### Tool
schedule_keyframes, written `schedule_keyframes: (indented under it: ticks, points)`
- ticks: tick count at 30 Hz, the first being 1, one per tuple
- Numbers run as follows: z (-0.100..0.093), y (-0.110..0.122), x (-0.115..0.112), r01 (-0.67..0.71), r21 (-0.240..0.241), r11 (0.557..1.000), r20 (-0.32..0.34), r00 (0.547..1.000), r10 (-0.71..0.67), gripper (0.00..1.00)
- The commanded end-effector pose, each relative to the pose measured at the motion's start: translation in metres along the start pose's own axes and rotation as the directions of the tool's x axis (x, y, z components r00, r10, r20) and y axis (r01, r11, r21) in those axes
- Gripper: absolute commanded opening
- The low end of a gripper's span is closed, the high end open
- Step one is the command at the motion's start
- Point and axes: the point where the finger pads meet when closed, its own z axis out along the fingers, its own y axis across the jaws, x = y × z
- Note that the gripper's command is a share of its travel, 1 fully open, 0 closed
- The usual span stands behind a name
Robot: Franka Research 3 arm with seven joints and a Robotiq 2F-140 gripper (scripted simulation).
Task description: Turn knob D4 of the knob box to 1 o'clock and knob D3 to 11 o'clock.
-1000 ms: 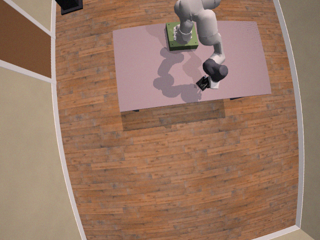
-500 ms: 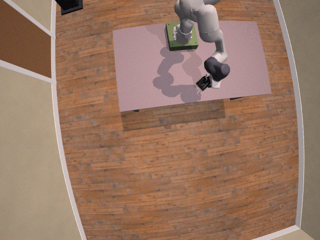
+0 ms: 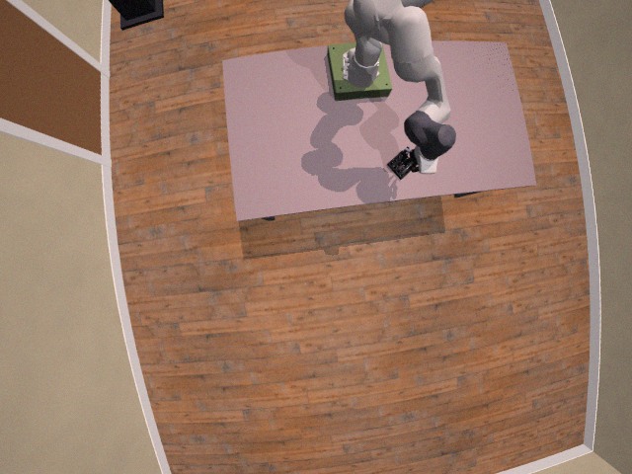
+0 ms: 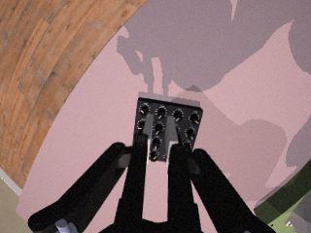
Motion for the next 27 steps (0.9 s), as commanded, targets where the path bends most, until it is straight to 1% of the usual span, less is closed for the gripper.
schedule_keyframes:
  ticks: [1,6,27]
  points:
    - [-0.0064,0.002,-0.0003,0.155,-0.006,0.988,0.006,0.988,-0.155,0.12]
    - [-0.0117,0.0017,-0.0005,0.229,-0.006,0.973,0.006,0.974,-0.229,0.12]
    - [-0.0118,0.0017,-0.0005,0.23,-0.006,0.973,0.006,0.973,-0.23,0.12]
